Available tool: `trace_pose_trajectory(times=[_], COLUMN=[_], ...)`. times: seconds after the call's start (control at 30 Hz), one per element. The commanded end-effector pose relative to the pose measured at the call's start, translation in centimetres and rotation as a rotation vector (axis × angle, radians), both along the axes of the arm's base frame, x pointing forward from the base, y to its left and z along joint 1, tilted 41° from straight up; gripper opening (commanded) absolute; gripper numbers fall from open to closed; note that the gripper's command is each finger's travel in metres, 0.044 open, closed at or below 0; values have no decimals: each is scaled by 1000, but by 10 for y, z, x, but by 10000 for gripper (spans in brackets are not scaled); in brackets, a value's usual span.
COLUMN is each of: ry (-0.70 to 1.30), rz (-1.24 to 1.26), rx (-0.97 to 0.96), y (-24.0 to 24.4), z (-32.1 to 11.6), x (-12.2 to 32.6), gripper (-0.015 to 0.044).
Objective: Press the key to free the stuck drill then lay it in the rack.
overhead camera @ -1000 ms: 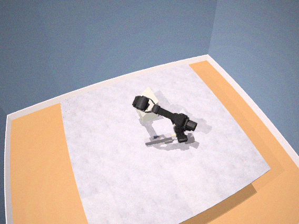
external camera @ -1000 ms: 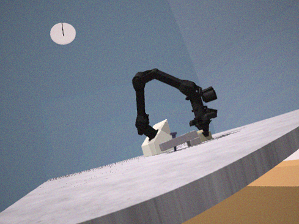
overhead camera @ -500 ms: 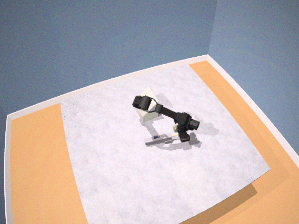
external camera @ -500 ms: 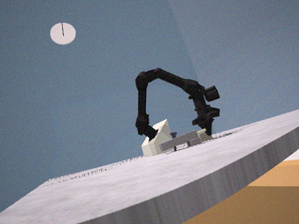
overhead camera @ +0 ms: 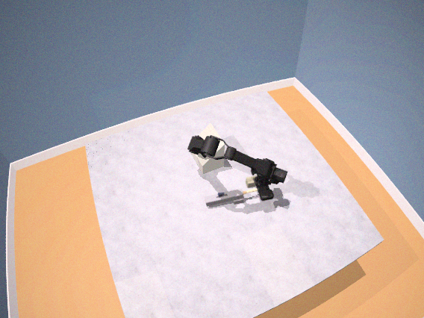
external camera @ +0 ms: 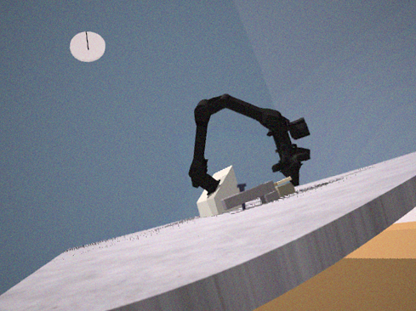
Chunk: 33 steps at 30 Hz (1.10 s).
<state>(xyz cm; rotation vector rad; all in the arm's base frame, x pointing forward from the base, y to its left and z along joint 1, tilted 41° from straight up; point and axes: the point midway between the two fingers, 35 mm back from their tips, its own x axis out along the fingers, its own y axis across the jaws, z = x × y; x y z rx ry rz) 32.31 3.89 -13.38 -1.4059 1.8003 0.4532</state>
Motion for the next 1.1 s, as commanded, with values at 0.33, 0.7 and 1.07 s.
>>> trace_pose_trajectory(times=[0.33,0.7,1.07], ry=[3,3,3], rz=[-4,-4,-4], rx=[3,3,4], y=[15,23,26], z=[-13,-11,-8], x=[6,10,9], gripper=[0,0,0])
